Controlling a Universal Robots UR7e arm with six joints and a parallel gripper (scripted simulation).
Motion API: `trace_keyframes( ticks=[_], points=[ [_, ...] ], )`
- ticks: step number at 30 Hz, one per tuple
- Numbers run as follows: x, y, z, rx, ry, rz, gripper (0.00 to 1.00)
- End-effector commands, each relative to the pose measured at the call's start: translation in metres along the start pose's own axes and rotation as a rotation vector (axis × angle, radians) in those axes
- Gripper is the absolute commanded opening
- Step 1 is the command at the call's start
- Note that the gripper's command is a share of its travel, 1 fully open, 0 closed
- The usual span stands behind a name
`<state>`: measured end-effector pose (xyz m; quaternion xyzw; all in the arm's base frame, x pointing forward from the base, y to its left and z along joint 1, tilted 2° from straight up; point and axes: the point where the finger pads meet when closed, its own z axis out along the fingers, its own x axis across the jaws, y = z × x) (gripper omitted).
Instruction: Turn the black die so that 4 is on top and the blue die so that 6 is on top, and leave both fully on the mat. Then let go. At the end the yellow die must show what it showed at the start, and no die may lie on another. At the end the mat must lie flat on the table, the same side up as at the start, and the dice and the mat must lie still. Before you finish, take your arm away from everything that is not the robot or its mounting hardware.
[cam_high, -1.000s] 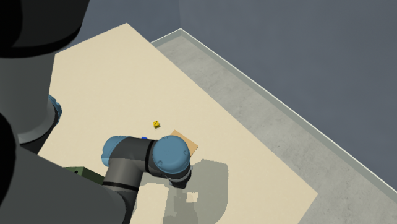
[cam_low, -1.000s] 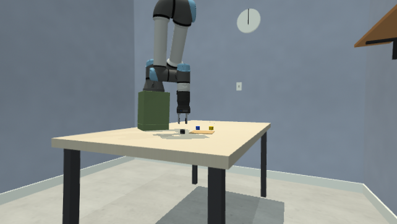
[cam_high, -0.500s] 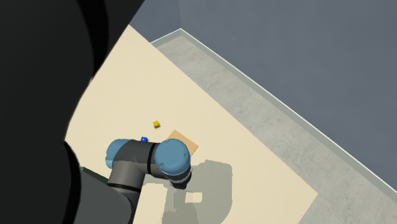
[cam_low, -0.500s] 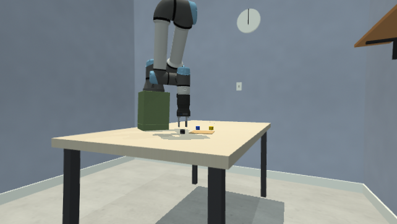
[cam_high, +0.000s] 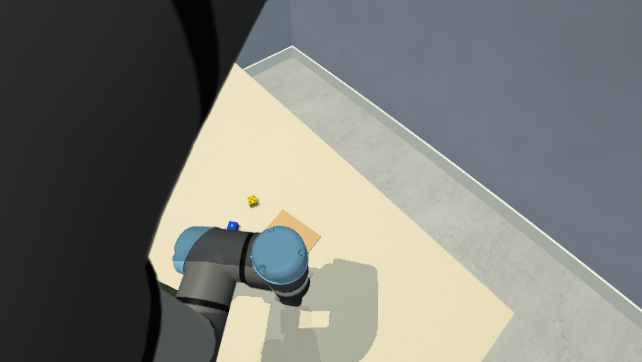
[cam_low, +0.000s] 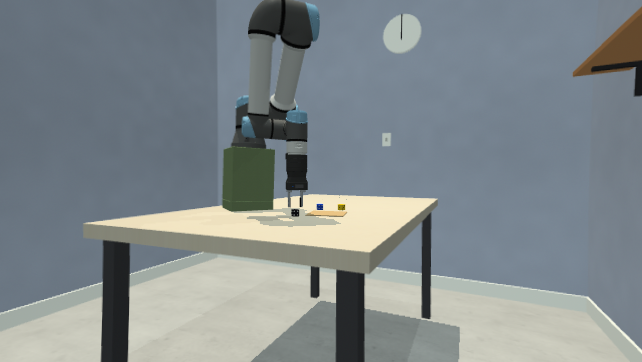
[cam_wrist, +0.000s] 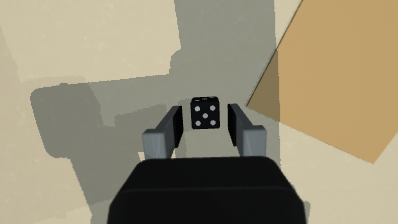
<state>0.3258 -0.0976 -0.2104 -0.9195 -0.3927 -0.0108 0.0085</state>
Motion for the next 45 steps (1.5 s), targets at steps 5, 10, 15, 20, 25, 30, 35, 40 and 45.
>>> trace_keyframes(
  ticks=[5, 10, 15, 20, 25, 30, 35, 40, 45],
  points=[
    [0.0001, 0.0005, -0.0001, -0.001, 0.000, 0.000, 0.79],
    [0.0001, 0.0005, -0.0001, -0.001, 0.000, 0.000, 0.79],
    [0.0001, 0.0005, -0.0001, -0.001, 0.000, 0.000, 0.79],
    [0.0001, 0.0005, -0.0001, -0.001, 0.000, 0.000, 0.79],
    [0.0001, 0.0005, -0.0001, -0.001, 0.000, 0.000, 0.79],
    [0.0001, 0.0005, -0.0001, -0.001, 0.000, 0.000, 0.79],
    [0.0001, 0.0005, -0.0001, -0.001, 0.000, 0.000, 0.79],
    [0.0001, 0.0005, 0.0004, -0.001, 0.000, 0.000, 0.79],
    [0.0001, 0.0005, 0.0048, -0.001, 0.000, 0.000, 0.79]
  ],
)
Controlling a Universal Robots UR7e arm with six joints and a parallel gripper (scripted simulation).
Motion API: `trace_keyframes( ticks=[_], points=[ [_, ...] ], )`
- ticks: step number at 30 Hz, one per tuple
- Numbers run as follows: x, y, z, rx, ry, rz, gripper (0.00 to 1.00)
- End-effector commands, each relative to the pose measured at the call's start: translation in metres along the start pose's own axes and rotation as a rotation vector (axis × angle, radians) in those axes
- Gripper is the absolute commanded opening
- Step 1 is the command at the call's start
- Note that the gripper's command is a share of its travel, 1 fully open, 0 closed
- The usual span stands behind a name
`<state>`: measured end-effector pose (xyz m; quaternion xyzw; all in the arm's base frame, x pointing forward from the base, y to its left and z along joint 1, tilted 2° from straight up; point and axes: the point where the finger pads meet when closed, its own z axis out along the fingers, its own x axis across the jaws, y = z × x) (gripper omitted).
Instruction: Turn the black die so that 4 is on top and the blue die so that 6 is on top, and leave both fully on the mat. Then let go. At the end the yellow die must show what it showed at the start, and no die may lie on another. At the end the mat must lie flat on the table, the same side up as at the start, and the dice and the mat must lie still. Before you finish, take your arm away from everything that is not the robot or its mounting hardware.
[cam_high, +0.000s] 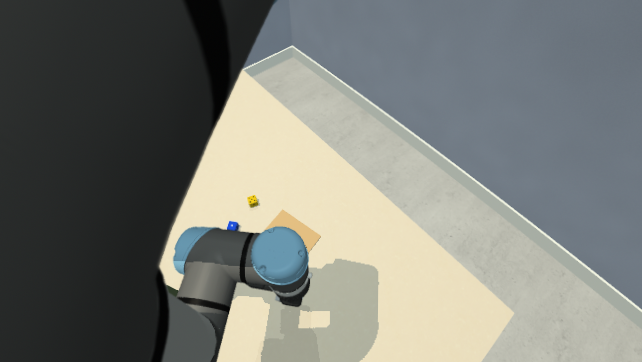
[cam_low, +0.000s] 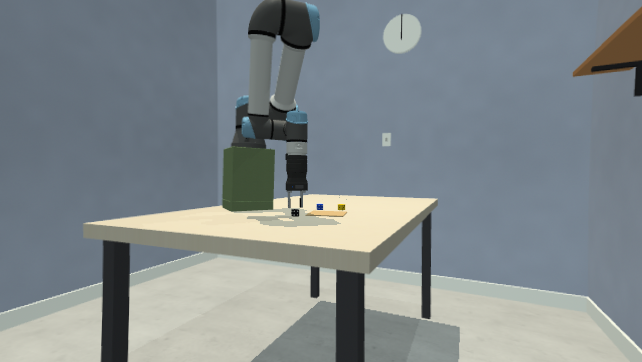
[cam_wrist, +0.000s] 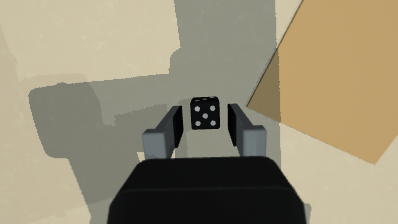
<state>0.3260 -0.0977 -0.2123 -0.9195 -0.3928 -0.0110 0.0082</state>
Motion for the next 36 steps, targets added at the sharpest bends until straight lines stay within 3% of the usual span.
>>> trace_keyframes(
  ticks=[1, 18, 36],
  points=[
    [0.000, 0.000, 0.004, -0.001, 0.000, 0.000, 0.79],
    [0.000, 0.000, 0.028, -0.001, 0.000, 0.000, 0.79],
    [0.000, 0.000, 0.029, -0.001, 0.000, 0.000, 0.79]
  ],
)
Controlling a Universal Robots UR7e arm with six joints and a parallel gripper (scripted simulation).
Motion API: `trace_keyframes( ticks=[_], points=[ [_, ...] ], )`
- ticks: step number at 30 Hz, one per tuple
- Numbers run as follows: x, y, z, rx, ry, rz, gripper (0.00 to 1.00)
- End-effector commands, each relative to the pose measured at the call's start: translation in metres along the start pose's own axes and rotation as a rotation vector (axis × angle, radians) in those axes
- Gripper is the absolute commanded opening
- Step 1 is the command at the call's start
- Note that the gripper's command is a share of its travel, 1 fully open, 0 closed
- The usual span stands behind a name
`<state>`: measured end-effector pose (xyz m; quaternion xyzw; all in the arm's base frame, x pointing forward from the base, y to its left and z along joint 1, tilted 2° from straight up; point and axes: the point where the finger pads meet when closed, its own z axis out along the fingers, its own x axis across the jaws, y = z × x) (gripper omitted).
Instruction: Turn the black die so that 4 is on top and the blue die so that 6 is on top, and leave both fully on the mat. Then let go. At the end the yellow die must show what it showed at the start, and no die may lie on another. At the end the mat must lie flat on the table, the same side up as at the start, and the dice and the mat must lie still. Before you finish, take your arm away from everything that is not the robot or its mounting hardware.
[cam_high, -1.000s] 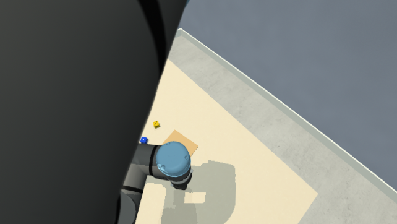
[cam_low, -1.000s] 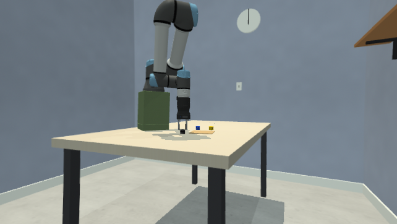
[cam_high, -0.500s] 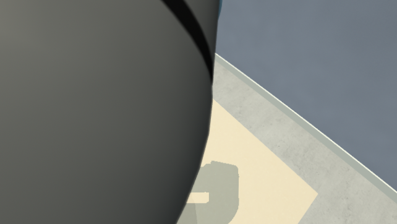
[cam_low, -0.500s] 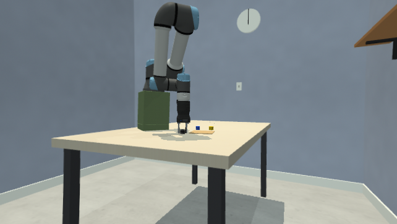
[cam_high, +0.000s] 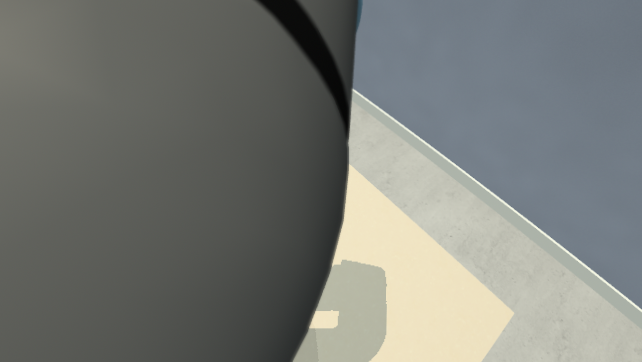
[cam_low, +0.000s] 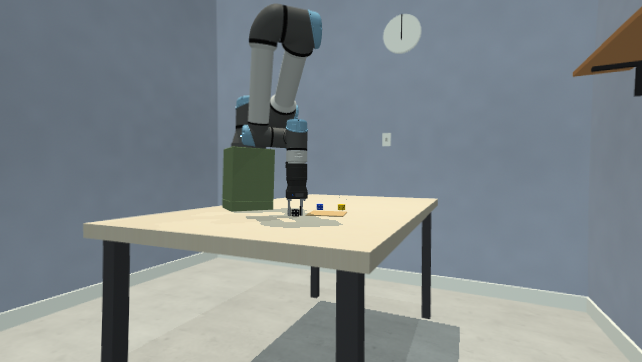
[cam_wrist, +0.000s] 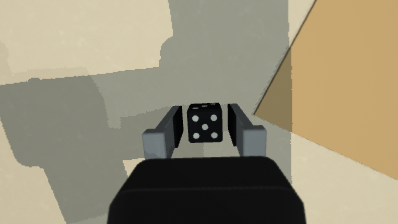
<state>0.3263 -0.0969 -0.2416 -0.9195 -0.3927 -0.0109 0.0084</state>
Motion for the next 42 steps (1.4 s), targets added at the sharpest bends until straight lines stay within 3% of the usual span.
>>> trace_keyframes(
  ticks=[1, 21, 22, 42],
  points=[
    [0.0001, 0.0004, -0.0003, -0.001, 0.000, 0.000, 0.79],
    [0.0001, 0.0004, -0.0003, -0.001, 0.000, 0.000, 0.79],
    [0.0001, 0.0004, -0.0003, -0.001, 0.000, 0.000, 0.49],
    [0.0001, 0.0004, -0.0003, -0.001, 0.000, 0.000, 0.49]
  ],
)
